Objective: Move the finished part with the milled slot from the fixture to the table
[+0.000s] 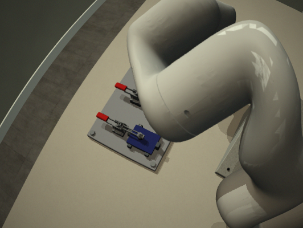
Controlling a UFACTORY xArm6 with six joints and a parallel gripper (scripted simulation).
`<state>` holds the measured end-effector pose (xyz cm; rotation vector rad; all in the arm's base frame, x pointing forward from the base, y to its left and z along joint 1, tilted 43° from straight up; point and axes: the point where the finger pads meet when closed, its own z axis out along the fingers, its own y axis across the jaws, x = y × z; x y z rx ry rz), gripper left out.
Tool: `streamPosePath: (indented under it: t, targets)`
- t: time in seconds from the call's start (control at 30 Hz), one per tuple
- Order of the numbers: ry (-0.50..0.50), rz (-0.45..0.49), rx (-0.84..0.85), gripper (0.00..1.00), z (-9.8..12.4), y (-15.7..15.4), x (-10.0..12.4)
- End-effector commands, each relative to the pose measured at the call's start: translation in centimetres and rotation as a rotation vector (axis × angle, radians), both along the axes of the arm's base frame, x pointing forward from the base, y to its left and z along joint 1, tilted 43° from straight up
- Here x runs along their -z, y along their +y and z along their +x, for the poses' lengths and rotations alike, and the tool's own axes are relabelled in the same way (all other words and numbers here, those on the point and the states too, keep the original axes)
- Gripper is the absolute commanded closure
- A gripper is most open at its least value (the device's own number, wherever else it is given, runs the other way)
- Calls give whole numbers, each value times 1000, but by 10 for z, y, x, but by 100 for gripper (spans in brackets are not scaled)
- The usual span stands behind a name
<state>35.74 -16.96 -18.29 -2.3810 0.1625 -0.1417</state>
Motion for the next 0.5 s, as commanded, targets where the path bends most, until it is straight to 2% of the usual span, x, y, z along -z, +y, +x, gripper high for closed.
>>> streamPosePath:
  t: [0.0,0.47]
  targets:
    - [-2,-2,1,19,0,-6,-6]
    - [-2,-2,1,19,-7,-38,-40]
